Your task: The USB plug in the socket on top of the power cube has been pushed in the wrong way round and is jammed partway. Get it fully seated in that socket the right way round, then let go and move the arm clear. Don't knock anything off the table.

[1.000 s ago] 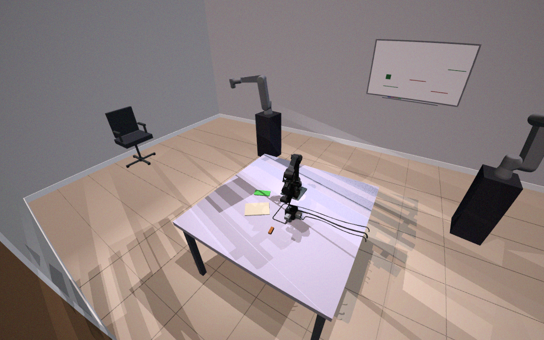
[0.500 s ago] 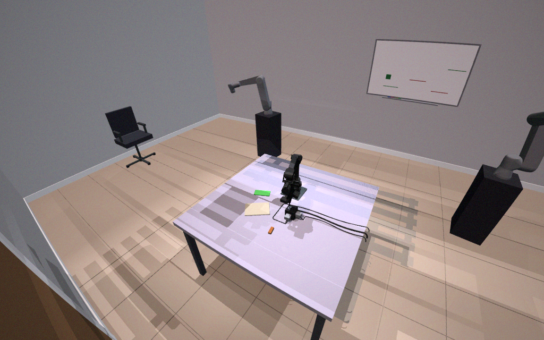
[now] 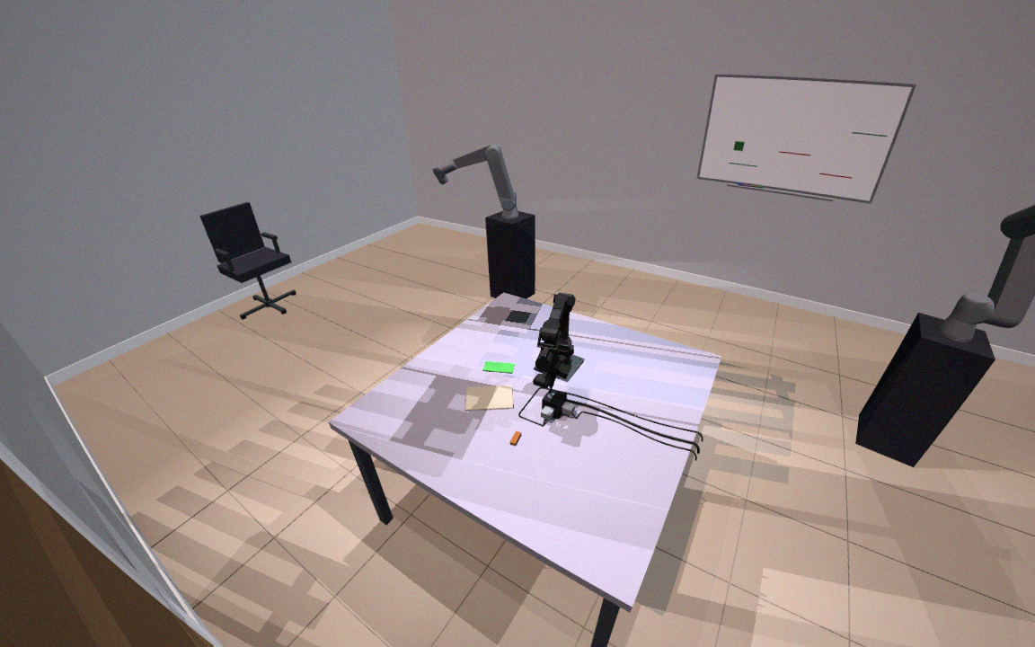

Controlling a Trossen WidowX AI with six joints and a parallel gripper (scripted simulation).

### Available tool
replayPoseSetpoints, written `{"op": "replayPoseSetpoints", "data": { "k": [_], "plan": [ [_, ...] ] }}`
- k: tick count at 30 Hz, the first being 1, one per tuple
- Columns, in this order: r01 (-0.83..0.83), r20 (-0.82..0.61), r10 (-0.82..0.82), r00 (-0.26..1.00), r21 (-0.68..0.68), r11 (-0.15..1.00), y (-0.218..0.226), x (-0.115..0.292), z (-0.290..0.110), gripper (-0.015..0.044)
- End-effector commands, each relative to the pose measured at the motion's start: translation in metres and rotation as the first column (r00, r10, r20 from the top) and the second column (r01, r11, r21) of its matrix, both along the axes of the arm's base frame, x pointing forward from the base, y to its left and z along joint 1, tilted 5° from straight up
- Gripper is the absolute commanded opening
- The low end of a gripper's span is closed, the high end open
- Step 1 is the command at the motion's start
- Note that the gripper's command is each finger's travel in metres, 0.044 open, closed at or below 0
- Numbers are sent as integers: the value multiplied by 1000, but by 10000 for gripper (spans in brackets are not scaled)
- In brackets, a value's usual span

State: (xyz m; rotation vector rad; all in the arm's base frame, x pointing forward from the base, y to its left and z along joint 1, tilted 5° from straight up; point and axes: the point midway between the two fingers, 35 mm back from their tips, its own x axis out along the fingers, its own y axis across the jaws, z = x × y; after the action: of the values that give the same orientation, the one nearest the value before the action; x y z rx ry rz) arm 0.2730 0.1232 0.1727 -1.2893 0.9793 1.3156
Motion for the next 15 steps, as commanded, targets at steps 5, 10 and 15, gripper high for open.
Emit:
{"op": "replayPoseSetpoints", "data": {
  "k": [5, 10, 15],
  "plan": [
    [-6, 1, 6, 1000, 11, 1000, 1, 0, -1, 0],
    [-6, 1, 6, 1000, 11, 1000, 1, 0, -1, 0],
    [-6, 1, 6, 1000, 11, 1000, 1, 0, -2, 0]
  ]
}}
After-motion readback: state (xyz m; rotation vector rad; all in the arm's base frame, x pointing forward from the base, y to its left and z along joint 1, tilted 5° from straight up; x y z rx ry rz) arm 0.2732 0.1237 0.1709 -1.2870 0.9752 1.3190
